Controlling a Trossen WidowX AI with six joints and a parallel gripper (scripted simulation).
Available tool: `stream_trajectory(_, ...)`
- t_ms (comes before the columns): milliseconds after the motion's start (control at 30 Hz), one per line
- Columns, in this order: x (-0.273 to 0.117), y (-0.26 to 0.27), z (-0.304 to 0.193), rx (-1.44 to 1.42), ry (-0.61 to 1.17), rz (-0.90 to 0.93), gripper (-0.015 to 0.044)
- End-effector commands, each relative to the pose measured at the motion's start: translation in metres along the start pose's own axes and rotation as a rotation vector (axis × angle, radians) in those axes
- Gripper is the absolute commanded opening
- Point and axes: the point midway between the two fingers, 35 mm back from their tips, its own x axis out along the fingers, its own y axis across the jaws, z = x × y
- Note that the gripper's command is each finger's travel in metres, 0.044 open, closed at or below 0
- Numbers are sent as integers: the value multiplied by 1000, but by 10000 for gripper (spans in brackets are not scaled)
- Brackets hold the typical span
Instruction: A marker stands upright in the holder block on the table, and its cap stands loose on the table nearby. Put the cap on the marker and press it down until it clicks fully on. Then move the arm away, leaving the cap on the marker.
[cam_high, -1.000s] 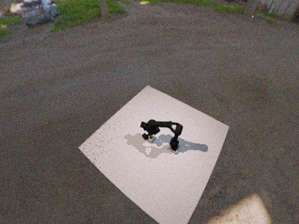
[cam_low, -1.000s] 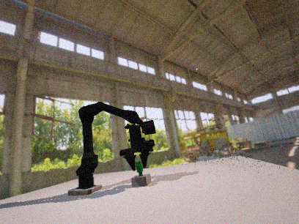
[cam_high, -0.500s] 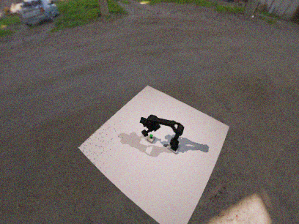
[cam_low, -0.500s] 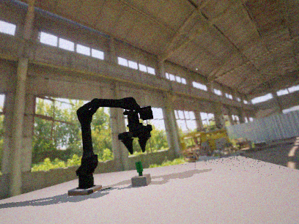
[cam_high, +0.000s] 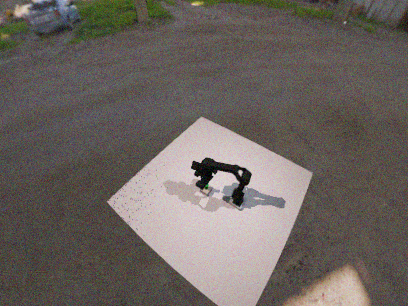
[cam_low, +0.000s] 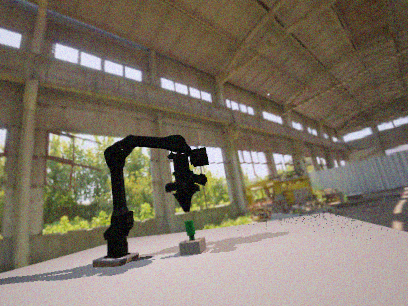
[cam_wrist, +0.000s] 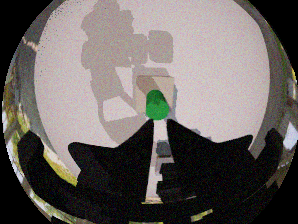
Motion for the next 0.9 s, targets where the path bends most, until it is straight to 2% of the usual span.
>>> stream_trajectory(0,0,0,0,-8,-3,-1,0)
stream_trajectory(867,23,0,1,-8,-3,0,0)
